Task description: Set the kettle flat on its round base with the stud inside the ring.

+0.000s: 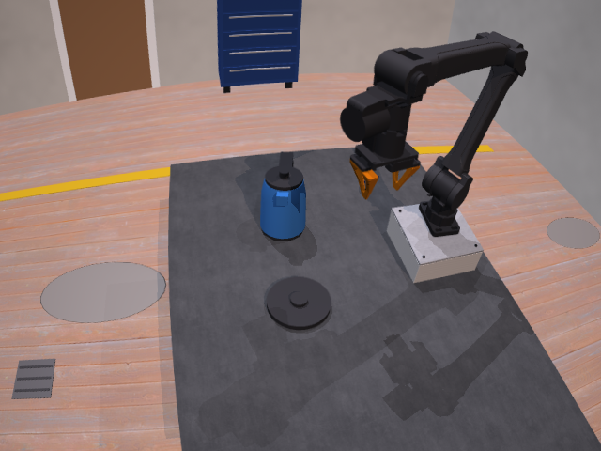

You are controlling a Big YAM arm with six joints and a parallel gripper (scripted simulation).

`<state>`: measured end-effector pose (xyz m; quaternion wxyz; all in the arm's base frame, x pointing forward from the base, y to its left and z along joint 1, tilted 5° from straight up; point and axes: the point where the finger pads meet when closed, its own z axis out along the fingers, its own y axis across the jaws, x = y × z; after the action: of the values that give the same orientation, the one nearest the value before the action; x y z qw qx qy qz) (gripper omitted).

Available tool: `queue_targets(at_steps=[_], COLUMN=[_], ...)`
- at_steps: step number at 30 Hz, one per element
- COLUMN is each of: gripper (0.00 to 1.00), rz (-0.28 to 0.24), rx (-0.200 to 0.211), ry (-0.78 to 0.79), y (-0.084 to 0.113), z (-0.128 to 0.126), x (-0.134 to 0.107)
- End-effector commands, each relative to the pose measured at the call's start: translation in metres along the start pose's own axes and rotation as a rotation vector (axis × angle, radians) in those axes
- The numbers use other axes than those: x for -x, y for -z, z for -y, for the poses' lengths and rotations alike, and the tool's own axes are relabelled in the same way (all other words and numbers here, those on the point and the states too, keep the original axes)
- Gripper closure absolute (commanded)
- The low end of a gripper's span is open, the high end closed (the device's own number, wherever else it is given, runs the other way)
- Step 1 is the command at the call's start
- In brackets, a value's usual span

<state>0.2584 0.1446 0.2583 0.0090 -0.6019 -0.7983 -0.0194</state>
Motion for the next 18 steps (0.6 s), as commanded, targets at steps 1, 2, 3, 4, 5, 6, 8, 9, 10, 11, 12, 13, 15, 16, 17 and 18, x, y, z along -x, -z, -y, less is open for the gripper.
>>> queue_targets(at_steps=[1,2,3,4,5,6,8,9,10,11,12,13,15,16,17,18], gripper=[0.26,0.26,0.26,0.26,0.26,0.26,0.26,0.26,0.26,0.26,0.26,0.26,0.26,0.26,0.26,0.26], rz=[-0.011,-0.012,-0.012,-0.012,-0.01,-0.01,-0.003,-0.007,-0.011,-0.011,-0.012,-0.012,-0.011,-0.011,-0.01,-0.01], rx=[0.063,0.065,0.067,0.067,0.058,0.058,0.025,0.043,0.064,0.068,0.068,0.067,0.066,0.066,0.065,0.065], ry=[0.002,0.0,-0.001,-0.004,-0.007,-0.007,-0.011,-0.013,-0.016,-0.02,-0.024,-0.028,-0.038,-0.043,-0.049,-0.055], y=[0.023,0.023,0.023,0.023,0.021,0.021,0.009,0.015,0.022,0.023,0.023,0.022,0.022,0.022,0.022,0.021], z=[-0.021,-0.022,-0.023,-0.024,-0.023,-0.023,-0.017,-0.022,-0.028,-0.031,-0.033,-0.034,-0.038,-0.04,-0.042,-0.044], x=[0.001,0.001,0.002,0.004,0.006,0.006,0.009,0.01,0.011,0.013,0.016,0.018,0.024,0.028,0.031,0.035])
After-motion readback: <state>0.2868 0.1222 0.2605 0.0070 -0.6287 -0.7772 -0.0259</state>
